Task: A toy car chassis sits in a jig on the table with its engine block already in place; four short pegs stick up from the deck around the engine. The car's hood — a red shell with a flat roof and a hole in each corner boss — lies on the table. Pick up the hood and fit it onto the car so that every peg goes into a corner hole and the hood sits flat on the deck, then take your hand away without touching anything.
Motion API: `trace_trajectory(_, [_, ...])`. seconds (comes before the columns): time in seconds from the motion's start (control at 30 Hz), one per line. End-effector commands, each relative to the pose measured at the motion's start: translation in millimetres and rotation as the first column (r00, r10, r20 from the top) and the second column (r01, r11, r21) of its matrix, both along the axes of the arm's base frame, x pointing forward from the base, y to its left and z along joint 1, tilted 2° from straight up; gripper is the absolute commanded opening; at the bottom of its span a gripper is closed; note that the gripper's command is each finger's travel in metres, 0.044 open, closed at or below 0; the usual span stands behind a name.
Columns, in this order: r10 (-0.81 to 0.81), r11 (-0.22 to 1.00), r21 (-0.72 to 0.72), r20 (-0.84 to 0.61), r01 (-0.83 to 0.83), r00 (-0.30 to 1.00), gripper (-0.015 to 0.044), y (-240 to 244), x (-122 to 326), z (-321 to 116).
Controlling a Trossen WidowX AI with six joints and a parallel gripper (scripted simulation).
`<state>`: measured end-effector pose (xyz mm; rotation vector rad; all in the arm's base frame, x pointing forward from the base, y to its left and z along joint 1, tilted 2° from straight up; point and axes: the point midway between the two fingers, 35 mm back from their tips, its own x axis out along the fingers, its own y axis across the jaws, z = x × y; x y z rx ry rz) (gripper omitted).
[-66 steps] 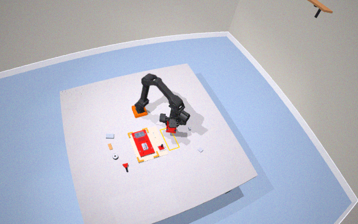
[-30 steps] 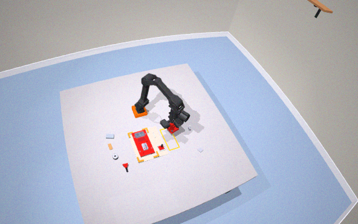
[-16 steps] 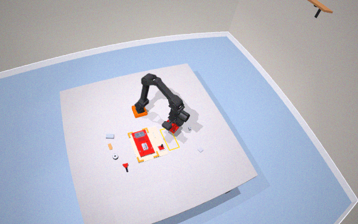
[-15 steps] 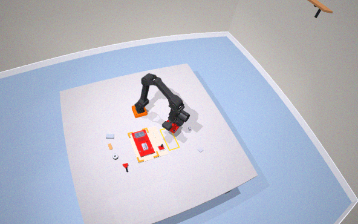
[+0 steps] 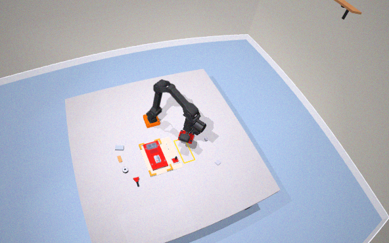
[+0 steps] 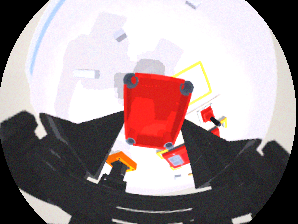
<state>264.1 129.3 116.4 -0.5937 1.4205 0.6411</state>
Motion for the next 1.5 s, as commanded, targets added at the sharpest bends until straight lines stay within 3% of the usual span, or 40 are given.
trace_trajectory(0.0, [0.095, 0.995, -0.012, 0.001, -0.095, 0.996, 0.0, -1.6, -1.1, -0.9])
trace_trajectory(0.7, [0.502, 0.865, -0.034, 0.013, -0.501, 0.865, 0.0, -2.3, -1.6, -0.7])
trace_trajectory(1.47, [0.84, 0.542, -0.062, 0.013, -0.838, 0.542, 0.0, -3.1, -2.2, -0.5])
